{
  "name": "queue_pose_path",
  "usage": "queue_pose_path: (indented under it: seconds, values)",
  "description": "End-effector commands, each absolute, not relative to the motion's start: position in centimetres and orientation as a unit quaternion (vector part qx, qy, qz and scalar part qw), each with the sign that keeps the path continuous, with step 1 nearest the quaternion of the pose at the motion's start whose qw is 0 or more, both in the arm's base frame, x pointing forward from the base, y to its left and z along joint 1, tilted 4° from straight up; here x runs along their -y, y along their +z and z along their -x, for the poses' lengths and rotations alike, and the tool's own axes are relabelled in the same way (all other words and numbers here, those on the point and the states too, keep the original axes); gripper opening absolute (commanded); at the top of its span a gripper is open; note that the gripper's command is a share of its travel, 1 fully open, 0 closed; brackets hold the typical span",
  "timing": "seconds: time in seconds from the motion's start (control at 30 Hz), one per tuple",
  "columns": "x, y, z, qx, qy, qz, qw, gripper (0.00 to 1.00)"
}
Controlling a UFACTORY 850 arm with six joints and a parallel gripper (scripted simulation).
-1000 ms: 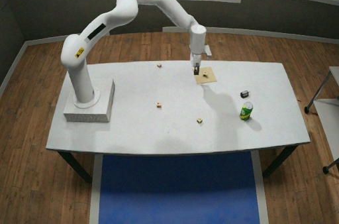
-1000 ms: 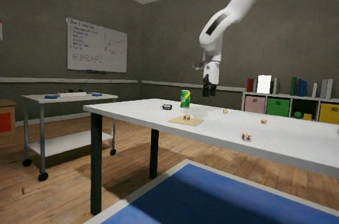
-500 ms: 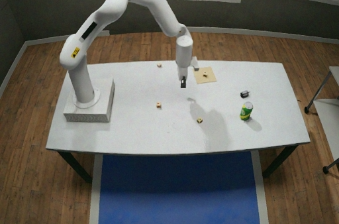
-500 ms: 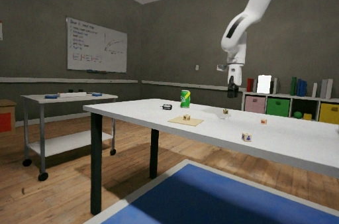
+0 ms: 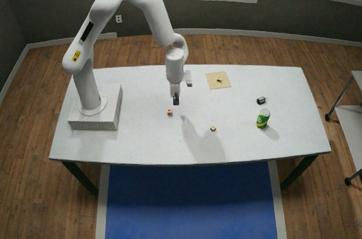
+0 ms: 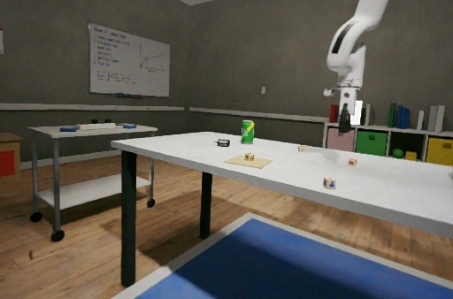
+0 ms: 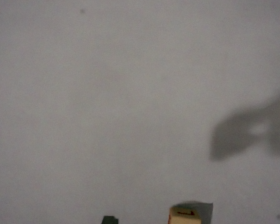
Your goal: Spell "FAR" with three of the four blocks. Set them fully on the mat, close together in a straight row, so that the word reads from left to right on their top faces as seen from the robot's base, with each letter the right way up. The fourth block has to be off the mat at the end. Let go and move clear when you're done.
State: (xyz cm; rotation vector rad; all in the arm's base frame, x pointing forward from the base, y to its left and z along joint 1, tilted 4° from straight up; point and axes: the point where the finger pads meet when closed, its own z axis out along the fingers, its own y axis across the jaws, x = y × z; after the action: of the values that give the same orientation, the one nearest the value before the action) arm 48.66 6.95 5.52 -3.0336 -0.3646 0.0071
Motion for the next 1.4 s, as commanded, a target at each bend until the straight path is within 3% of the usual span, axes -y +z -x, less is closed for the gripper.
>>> queue_pose_path:
  seconds: [0.0,0.4,1.37]
  values:
    - [-4.3,5.6,-45.3,0.120,-0.005,0.992,0.045,1.00]
    - [-0.9,5.4,-39.5,0.118,-0.002,0.992,0.034,1.00]
    - [-0.9,5.4,-39.5,0.118,-0.002,0.992,0.034,1.00]
